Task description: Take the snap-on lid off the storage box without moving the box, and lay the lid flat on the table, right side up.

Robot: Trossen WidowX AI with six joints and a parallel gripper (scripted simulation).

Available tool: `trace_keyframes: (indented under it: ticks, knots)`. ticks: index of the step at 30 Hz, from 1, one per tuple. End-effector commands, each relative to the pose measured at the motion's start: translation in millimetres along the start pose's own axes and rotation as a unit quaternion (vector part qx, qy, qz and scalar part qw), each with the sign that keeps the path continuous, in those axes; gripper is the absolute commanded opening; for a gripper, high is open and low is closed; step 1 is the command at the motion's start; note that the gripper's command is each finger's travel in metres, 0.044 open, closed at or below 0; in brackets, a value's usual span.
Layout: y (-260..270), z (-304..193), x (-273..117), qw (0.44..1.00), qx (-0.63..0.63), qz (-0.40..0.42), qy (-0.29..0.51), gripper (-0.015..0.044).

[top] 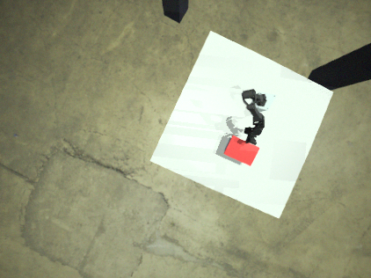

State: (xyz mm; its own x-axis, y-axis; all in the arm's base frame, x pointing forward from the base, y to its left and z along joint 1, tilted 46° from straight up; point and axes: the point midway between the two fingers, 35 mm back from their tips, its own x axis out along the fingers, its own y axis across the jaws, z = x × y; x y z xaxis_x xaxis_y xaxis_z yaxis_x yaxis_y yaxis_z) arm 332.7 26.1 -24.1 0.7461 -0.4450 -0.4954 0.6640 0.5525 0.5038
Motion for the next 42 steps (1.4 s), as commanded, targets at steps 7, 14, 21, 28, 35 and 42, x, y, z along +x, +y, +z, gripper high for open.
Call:
trace_keyframes:
  ticks: [7,14,21,28,35,42]
  knots:
    - [0.6,0.1,1.5,1.000,-0.001,-0.001,0.001,0.0000]
    - [0.9,0.1,1.9,1.000,-0.001,0.000,0.001,0.0000]
    - [1.4,0.1,2.4,1.000,-0.001,0.000,0.001,0.0000]
    - [1.7,0.1,2.8,1.000,-0.001,0.000,0.001,0.0000]
    - [2.1,0.1,3.2,1.000,-0.001,0.000,0.001,0.0000]
    - [8.2,0.0,-3.1,1.000,-0.001,0.000,0.002,0.0000]
